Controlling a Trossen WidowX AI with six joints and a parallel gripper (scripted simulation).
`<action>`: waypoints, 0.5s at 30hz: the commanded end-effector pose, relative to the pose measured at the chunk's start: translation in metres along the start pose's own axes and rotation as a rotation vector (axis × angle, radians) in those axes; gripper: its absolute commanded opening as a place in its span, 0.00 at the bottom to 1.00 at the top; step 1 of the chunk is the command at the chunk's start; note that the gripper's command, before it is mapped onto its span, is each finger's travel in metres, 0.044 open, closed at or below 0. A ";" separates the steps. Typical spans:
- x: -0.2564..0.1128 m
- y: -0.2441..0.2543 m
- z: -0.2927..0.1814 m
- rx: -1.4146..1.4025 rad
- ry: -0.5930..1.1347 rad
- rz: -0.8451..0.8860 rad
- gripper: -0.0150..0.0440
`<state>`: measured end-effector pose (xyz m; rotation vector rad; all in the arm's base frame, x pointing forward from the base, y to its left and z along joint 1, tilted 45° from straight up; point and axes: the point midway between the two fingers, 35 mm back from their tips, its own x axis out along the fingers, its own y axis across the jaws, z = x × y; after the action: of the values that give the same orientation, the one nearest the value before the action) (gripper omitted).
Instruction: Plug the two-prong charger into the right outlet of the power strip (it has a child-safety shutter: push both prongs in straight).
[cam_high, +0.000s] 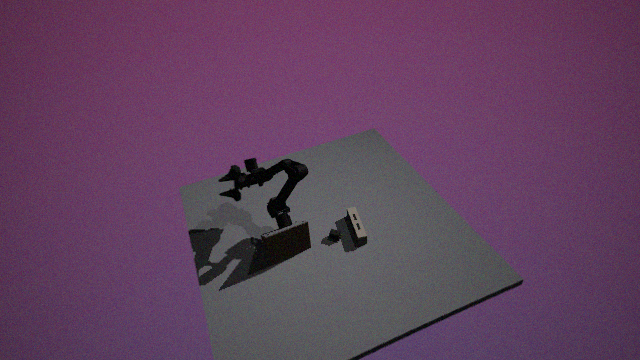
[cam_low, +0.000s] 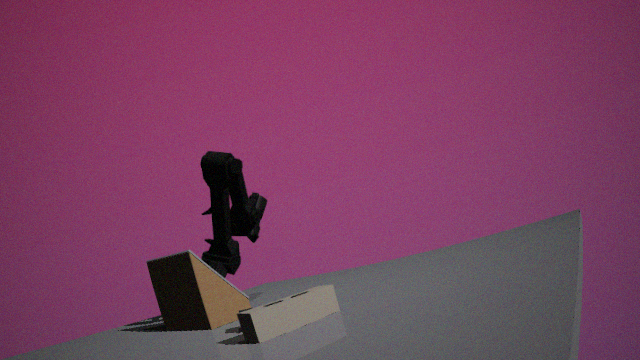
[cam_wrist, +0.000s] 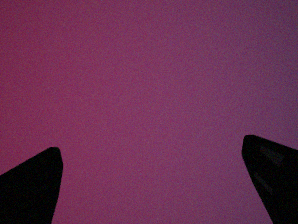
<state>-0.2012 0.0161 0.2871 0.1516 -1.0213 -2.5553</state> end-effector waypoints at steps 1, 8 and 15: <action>0.000 0.000 0.000 0.000 -0.002 -0.002 0.98; -0.007 -0.017 0.016 0.010 -0.068 -0.084 1.00; -0.017 -0.036 0.034 0.019 -0.144 -0.178 1.00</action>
<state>-0.2036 0.0524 0.2871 0.0881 -1.0978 -2.6977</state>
